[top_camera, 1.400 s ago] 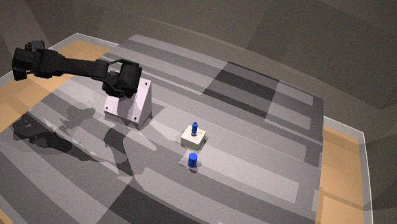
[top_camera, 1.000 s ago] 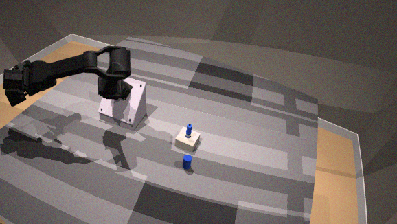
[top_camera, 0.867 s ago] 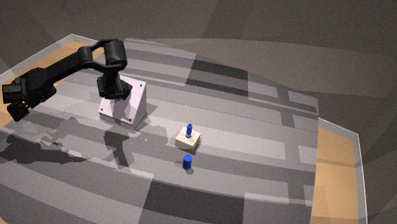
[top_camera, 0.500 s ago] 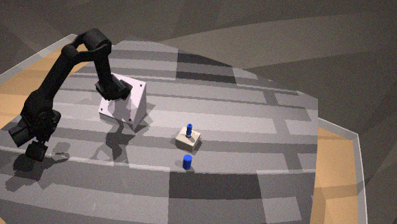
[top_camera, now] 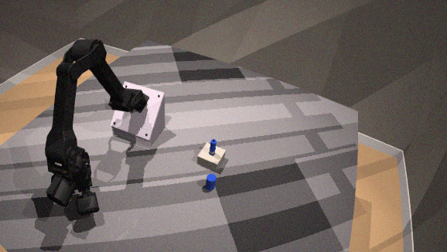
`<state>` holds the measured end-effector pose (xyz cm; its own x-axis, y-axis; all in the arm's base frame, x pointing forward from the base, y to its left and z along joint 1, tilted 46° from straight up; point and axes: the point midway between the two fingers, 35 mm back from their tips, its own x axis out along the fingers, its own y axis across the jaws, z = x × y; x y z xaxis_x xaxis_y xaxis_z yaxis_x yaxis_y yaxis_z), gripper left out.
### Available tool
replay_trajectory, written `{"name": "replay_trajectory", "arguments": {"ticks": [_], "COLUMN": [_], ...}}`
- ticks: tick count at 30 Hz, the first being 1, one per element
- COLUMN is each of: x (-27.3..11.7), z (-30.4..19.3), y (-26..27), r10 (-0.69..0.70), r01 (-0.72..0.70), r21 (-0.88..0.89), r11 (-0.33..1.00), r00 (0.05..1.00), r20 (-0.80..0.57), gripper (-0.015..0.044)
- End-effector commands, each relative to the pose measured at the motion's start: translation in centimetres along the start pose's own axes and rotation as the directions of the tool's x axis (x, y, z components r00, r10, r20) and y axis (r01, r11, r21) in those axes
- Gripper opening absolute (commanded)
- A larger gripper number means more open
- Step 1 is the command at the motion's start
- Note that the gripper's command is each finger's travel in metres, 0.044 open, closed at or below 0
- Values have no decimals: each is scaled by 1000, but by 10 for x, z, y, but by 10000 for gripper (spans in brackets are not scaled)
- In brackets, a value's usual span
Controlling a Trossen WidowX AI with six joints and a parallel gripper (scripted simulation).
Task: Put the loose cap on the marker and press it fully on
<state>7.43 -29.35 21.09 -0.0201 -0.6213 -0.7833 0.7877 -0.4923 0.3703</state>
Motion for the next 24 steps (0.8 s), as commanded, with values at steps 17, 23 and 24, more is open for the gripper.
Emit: {"name": "replay_trajectory", "arguments": {"ticks": [17, 23, 24], "x": [-46, -80, -87], "z": [-245, -321, -333], "y": [86, 75, 72], "r10": [6, 86, 106], "r01": [-81, -68, -63], "r21": [-845, -962, -974], "r11": [529, 266, 219], "r00": [996, 995, 994], "r20": [-91, -46, -40], "gripper": [248, 248, 248]}}
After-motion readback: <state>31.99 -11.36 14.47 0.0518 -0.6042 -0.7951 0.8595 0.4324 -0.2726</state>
